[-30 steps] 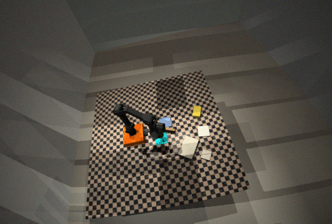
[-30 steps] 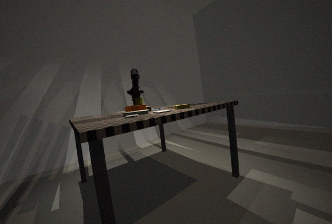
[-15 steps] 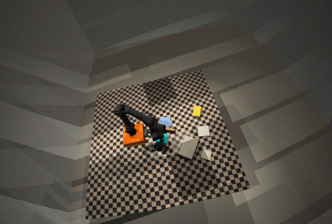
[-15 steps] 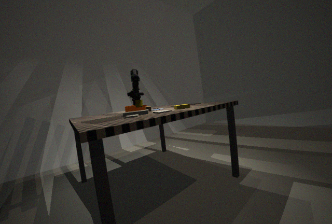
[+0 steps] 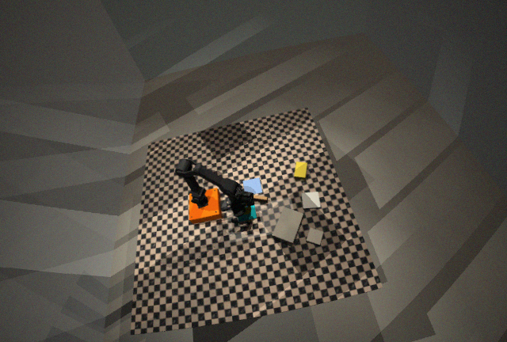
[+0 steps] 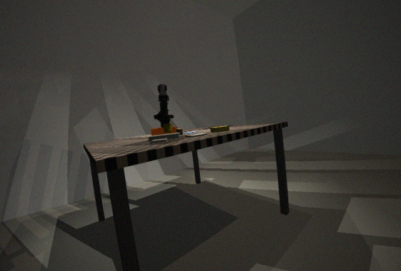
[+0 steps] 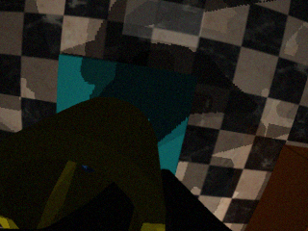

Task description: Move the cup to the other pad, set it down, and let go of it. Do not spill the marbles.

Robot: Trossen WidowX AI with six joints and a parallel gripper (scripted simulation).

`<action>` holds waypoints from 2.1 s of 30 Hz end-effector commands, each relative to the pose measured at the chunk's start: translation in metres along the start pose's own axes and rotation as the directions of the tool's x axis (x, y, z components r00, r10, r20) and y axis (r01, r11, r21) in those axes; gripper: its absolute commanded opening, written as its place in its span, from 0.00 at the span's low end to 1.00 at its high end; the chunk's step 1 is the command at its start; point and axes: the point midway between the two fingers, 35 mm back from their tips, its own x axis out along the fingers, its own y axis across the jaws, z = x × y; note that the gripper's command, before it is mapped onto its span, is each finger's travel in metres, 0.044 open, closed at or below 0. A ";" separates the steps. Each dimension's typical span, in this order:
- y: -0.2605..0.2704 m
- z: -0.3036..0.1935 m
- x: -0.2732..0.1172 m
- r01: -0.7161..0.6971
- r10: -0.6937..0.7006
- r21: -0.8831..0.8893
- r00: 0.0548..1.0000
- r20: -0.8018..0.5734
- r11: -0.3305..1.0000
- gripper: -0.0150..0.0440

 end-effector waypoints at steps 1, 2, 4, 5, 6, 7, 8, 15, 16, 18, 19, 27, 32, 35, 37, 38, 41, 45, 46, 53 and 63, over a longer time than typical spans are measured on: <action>-0.002 0.000 0.007 0.007 -0.007 -0.005 1.000 0.001 1.000 0.25; -0.002 0.000 0.008 0.007 -0.007 -0.005 1.000 0.001 1.000 0.25; -0.003 0.000 0.011 0.007 -0.007 -0.005 1.000 0.001 1.000 0.25; -0.003 0.000 0.013 0.007 -0.007 -0.005 1.000 0.001 1.000 0.25; -0.003 0.000 0.014 0.007 -0.007 -0.005 1.000 0.001 1.000 0.25; -0.003 0.000 0.016 0.007 -0.007 -0.005 1.000 0.001 1.000 0.25; -0.003 0.000 0.017 0.007 -0.007 -0.005 1.000 0.001 1.000 0.25; -0.002 0.000 0.014 0.002 -0.002 0.000 1.000 -0.001 1.000 0.25; -0.002 0.000 0.014 0.002 -0.002 0.000 1.000 -0.001 1.000 0.25; -0.002 0.000 0.014 0.002 -0.002 0.000 1.000 -0.001 1.000 0.25; -0.002 0.000 0.014 0.002 -0.002 0.000 1.000 -0.001 1.000 0.25; -0.002 0.000 0.014 0.002 -0.002 0.000 1.000 -0.001 1.000 0.48; -0.002 0.000 0.014 0.002 -0.002 0.000 1.000 -0.001 1.000 0.50; -0.002 0.000 0.012 0.002 -0.002 0.000 1.000 -0.001 1.000 0.50; -0.001 0.000 0.009 0.002 -0.002 -0.001 1.000 0.000 1.000 0.50; -0.001 0.000 0.008 0.002 -0.002 -0.001 1.000 0.000 1.000 0.50; -0.001 0.000 0.004 0.003 -0.003 -0.001 1.000 0.000 1.000 0.50; 0.000 0.001 -0.002 0.003 -0.003 -0.002 1.000 0.000 1.000 0.50; 0.000 0.001 -0.003 0.003 -0.003 -0.002 1.000 0.000 1.000 0.50; 0.000 0.001 -0.013 0.004 -0.004 -0.003 1.000 0.001 1.000 0.50; 0.001 0.001 -0.026 0.006 -0.006 -0.004 1.000 0.001 1.000 0.50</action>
